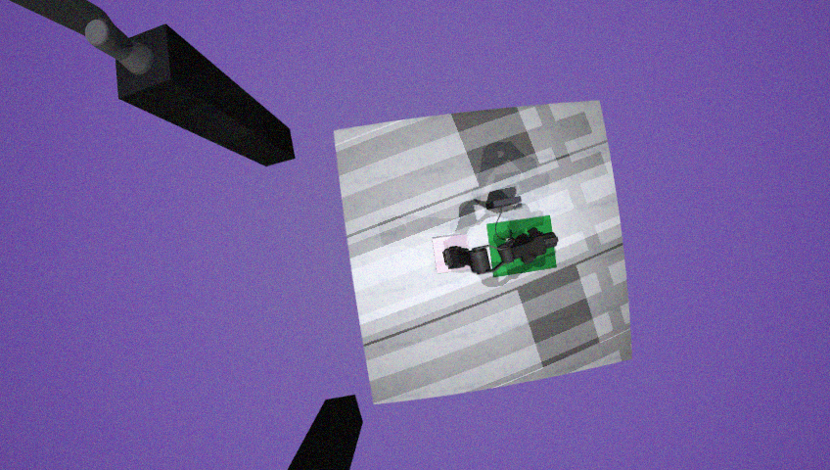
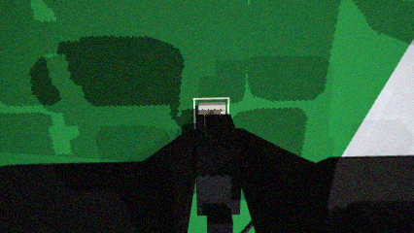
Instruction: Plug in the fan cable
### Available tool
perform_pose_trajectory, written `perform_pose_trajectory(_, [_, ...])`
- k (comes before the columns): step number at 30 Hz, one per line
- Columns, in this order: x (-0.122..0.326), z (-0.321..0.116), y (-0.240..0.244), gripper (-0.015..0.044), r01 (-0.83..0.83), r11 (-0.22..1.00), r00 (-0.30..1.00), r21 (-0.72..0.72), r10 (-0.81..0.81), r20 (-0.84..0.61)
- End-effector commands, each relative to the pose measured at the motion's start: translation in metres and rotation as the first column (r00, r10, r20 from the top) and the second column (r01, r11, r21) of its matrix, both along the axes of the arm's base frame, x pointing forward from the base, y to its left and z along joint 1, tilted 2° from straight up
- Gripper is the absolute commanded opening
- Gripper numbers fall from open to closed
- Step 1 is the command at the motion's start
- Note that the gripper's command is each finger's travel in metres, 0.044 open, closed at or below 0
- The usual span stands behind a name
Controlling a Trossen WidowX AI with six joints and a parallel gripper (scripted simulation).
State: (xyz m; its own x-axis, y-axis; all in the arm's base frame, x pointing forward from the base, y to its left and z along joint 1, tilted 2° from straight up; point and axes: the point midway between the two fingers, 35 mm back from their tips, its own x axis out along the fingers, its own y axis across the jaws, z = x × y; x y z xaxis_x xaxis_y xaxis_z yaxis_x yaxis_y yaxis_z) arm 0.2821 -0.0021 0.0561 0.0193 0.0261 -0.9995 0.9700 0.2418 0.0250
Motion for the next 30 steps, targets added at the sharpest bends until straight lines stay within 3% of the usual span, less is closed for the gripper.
perform_pose_trajectory(1, [0.0, -0.001, 0.0, 0.0, 0.005, 1.0, 1.0, 0.0, -0.005, 0.001])
perform_pose_trajectory(28, [0.001, -0.018, 0.001, 0.0, 0.006, 1.0, 1.0, 0.0, -0.006, 0.001])
perform_pose_trajectory(30, [0.0, -0.015, 0.0, 0.0052, 0.002, 1.0, 1.0, -0.001, -0.002, -0.001])
